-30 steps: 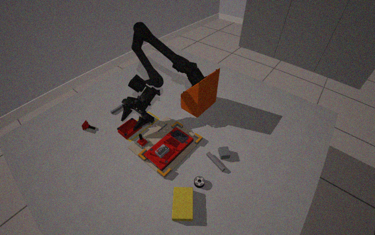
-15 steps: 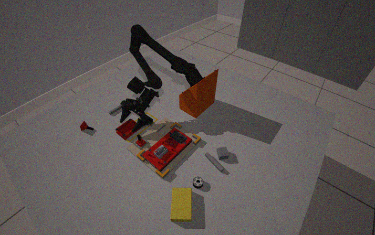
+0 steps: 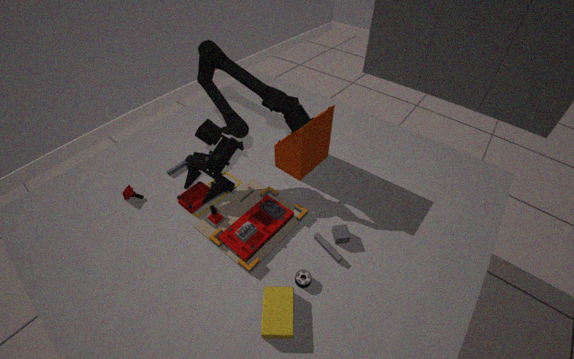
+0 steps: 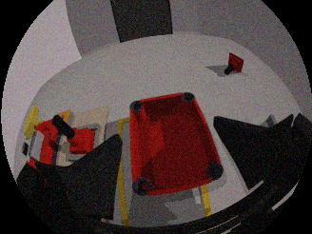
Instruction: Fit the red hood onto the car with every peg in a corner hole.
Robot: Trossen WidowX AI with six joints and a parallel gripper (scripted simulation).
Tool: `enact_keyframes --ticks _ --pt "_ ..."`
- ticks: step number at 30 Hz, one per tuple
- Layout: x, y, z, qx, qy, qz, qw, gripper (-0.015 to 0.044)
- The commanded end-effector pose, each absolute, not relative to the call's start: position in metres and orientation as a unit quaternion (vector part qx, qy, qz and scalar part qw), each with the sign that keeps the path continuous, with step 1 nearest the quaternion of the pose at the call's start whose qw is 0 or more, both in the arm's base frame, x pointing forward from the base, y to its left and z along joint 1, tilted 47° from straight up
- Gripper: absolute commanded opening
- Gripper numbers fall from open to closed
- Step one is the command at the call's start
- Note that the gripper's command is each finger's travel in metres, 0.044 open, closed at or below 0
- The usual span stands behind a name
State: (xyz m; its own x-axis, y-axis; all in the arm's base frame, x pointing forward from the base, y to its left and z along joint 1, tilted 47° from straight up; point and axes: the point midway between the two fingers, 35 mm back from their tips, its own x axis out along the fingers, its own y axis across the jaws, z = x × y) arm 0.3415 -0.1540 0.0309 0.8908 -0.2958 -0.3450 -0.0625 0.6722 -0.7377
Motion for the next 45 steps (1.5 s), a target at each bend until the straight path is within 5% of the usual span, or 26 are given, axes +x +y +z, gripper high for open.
enact_keyframes --ticks 1,17,21,30,40,45 --pt "0.342 -0.155 0.030 -0.402 0.222 -0.065 0.886 0.0440" --pt "0.342 -0.161 0.025 -0.402 0.221 -0.065 0.886 0.0440" --pt "0.342 -0.160 0.025 -0.400 0.224 -0.066 0.886 0.0335" --pt "0.342 -0.160 0.025 -0.400 0.224 -0.066 0.886 0.0275" --pt "0.343 -0.149 0.037 -0.399 0.224 -0.065 0.887 0.0012" --pt "0.344 -0.141 0.045 -0.399 0.224 -0.065 0.887 0.0000"
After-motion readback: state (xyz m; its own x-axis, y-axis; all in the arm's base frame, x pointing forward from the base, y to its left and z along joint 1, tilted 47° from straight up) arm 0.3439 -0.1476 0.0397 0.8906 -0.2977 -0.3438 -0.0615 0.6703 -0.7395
